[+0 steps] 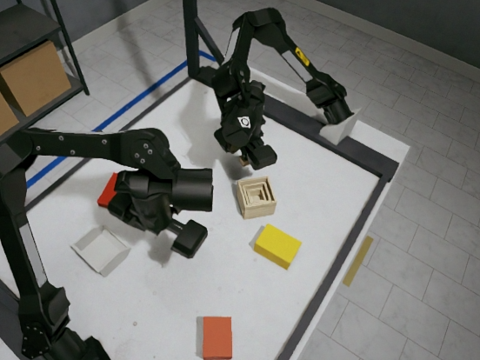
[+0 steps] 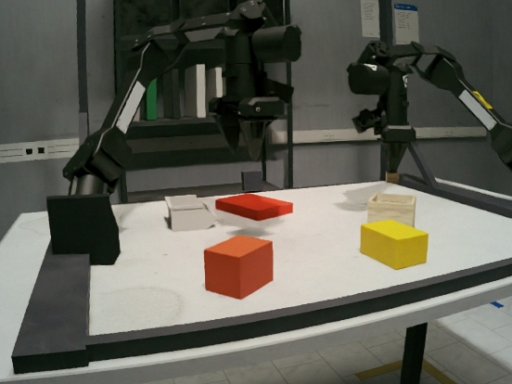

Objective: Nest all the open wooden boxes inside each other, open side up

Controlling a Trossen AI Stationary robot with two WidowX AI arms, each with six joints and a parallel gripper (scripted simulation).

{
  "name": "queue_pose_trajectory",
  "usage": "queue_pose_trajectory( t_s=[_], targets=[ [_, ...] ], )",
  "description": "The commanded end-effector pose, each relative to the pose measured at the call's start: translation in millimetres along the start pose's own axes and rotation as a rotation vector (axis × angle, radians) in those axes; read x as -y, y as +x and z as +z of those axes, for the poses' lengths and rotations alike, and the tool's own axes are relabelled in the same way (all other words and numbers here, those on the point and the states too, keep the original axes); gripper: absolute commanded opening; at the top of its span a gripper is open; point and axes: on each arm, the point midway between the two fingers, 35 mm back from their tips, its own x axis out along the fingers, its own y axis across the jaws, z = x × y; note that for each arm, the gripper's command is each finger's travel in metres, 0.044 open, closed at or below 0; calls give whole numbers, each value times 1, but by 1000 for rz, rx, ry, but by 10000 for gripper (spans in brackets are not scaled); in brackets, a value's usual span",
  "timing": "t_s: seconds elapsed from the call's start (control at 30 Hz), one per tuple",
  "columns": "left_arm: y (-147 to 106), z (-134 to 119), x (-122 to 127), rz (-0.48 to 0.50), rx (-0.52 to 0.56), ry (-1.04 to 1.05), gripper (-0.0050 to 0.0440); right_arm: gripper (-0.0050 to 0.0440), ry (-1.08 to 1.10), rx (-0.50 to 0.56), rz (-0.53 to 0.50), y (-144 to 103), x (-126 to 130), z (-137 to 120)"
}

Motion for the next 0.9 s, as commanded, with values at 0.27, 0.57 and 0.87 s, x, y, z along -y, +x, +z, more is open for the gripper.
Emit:
queue_pose_trajectory(
  t_s=[0.27,0.57,0.87],
  targets=[
    [-21,12,-54,8,6,18,71,400,-11,6,-5,-2,0,3],
    [-28,11,-84,2,6,20,71,400,-11,6,-5,-2,0,3],
    [-28,11,-84,0,8,21,71,400,34,-61,-100,7,-4,-1]
  ],
)
